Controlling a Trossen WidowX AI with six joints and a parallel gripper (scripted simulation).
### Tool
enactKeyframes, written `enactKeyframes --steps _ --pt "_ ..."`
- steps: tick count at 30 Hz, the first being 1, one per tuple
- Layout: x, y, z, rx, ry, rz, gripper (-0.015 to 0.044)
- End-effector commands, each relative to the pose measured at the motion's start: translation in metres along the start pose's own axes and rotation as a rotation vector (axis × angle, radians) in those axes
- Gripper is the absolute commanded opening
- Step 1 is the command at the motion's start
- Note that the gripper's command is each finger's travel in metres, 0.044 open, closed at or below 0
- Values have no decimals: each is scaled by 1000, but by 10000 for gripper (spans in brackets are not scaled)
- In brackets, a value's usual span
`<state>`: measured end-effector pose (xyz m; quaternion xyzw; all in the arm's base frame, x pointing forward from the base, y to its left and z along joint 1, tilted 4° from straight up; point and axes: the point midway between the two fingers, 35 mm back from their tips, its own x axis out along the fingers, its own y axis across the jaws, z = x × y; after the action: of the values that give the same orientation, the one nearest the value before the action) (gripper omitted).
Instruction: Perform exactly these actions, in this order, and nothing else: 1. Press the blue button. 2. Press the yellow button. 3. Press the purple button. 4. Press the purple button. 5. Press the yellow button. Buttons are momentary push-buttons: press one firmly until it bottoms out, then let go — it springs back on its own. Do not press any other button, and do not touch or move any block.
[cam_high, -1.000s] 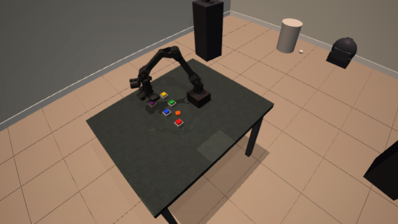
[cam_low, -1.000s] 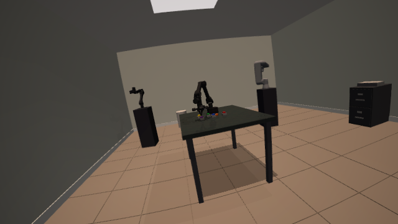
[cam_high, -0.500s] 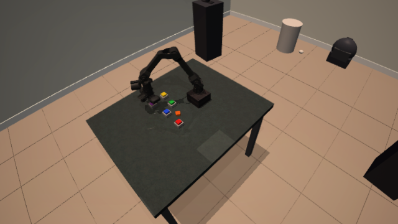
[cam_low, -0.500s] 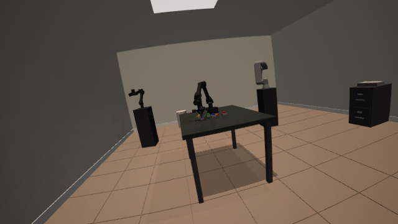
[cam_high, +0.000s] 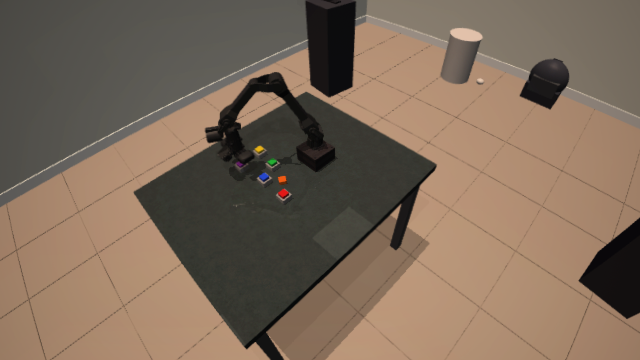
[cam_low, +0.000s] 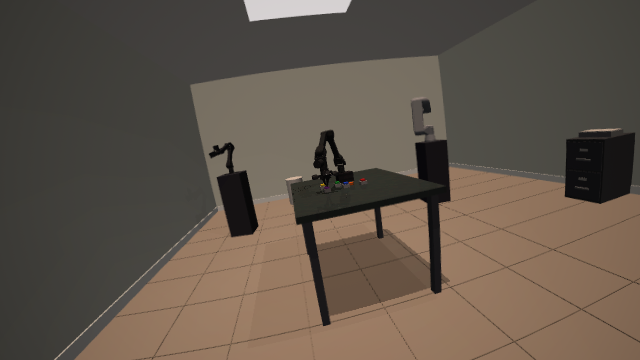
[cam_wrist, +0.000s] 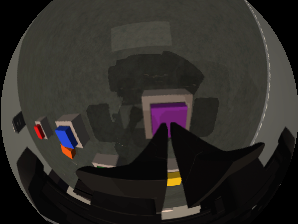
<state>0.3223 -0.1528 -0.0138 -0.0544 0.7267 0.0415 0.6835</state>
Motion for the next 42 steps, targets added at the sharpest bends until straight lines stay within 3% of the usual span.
enactKeyframes --steps 1,42 --pt "-28 -1 2 1 -15 -6 20" --pt "7 -1 2 1 -15 -6 20"
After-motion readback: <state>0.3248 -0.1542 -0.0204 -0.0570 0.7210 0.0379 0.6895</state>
